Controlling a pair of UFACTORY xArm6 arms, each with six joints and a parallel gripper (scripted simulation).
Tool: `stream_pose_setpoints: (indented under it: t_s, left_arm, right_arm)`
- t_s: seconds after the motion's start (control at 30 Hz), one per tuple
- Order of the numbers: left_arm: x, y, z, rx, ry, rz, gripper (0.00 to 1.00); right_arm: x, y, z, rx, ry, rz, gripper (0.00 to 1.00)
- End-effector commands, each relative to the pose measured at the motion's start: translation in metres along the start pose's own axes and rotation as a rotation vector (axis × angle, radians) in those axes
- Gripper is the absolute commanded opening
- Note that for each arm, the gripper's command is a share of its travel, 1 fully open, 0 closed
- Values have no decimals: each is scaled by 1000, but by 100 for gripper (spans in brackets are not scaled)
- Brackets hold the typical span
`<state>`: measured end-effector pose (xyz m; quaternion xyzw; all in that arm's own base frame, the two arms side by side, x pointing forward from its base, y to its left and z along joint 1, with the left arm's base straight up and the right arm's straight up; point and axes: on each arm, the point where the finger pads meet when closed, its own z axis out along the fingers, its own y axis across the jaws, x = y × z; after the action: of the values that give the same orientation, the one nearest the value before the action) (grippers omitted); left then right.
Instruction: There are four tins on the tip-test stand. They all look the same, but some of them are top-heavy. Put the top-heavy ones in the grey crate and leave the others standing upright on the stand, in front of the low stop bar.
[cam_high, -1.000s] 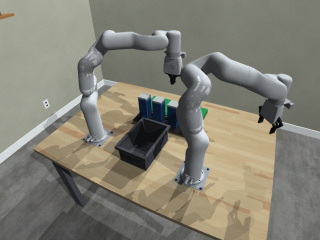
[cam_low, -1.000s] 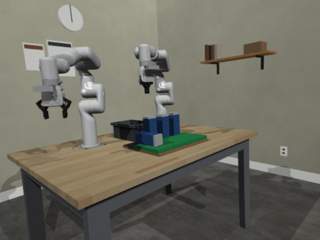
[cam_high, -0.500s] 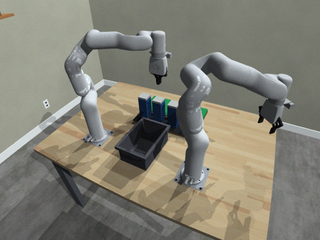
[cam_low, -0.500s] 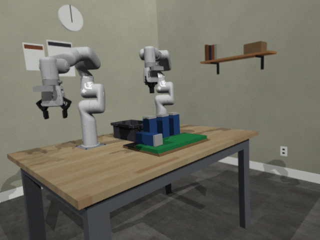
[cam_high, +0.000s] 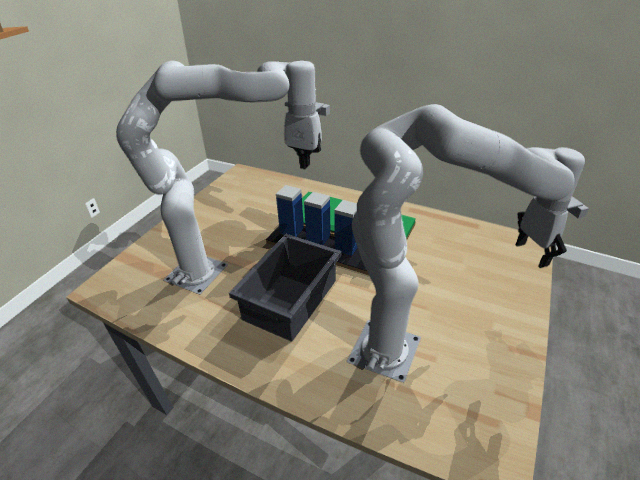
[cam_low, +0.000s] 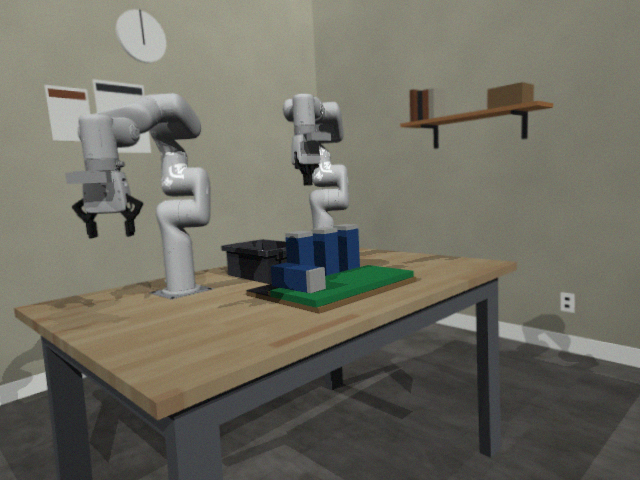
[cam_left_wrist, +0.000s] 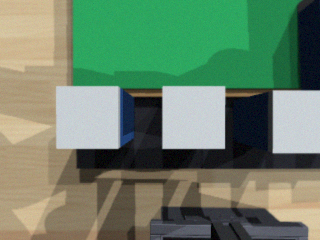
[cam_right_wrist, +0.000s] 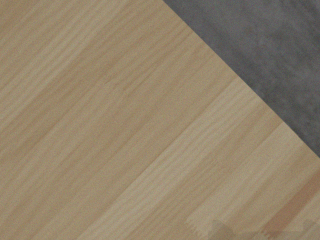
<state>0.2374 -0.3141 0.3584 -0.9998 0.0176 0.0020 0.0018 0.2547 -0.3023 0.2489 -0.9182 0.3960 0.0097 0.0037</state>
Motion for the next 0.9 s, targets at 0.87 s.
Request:
stream_pose_setpoints:
  t_s: [0.87]
  left_arm:
    - [1, 0, 94, -3, 3, 0, 0]
  right_arm:
    - [1, 0, -2, 0, 4, 0, 100]
